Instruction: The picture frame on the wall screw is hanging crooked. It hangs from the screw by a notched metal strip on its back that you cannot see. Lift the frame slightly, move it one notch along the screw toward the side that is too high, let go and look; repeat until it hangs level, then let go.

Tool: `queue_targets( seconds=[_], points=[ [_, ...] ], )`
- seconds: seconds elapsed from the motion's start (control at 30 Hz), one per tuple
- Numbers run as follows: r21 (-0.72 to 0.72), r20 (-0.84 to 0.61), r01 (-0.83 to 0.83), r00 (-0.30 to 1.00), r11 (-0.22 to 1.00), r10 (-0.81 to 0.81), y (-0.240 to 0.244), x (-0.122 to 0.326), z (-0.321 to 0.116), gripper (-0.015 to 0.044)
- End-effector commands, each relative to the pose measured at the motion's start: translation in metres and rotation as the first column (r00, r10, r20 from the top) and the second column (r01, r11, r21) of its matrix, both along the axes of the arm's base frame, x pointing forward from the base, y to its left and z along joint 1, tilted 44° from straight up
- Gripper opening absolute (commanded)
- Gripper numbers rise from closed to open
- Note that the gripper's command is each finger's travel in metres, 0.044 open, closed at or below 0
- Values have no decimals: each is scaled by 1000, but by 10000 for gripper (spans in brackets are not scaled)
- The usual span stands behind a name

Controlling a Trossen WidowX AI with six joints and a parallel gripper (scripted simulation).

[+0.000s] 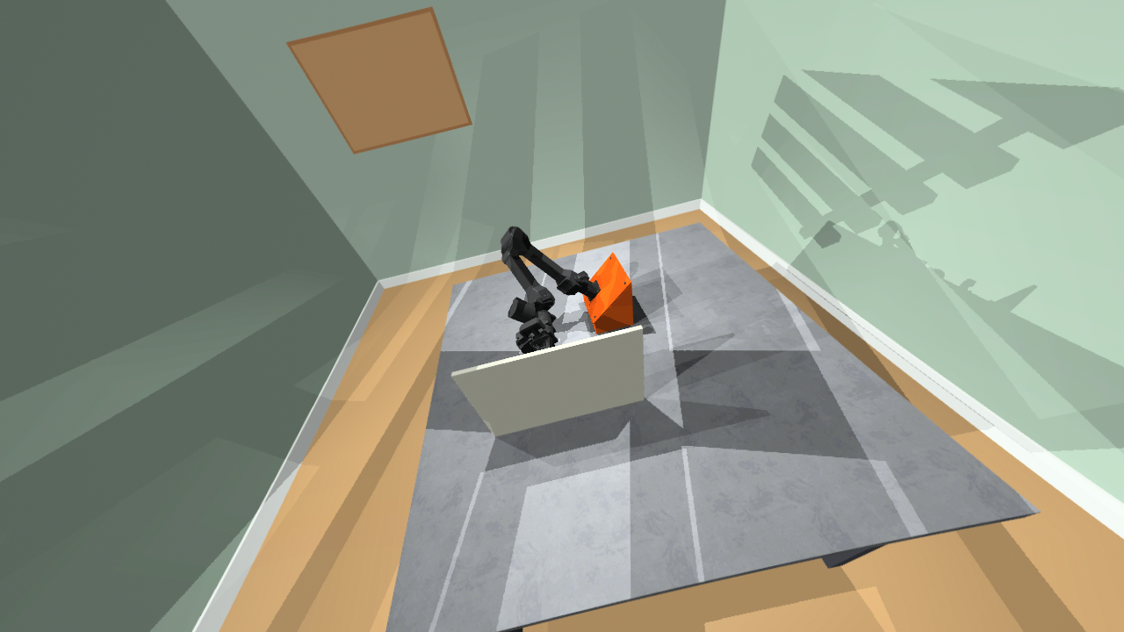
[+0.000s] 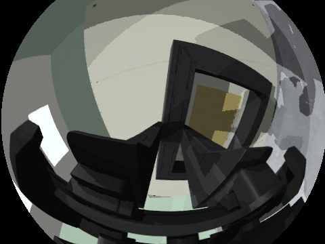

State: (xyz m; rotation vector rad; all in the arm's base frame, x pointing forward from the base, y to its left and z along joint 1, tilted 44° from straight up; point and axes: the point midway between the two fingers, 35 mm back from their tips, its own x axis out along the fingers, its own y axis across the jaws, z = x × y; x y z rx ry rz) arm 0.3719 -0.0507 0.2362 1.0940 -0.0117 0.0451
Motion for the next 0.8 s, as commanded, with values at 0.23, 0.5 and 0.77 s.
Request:
queue_targets(
  seconds=[0.23,0.5,0.77],
  points=[
    [-5,1,2,1000,1000,-2,0,0,1,0],
    [-5,1,2,1000,1000,-2,1,0,3,0],
    [-5,1,2,1000,1000,-2,3,0,5,0]
  ],
)
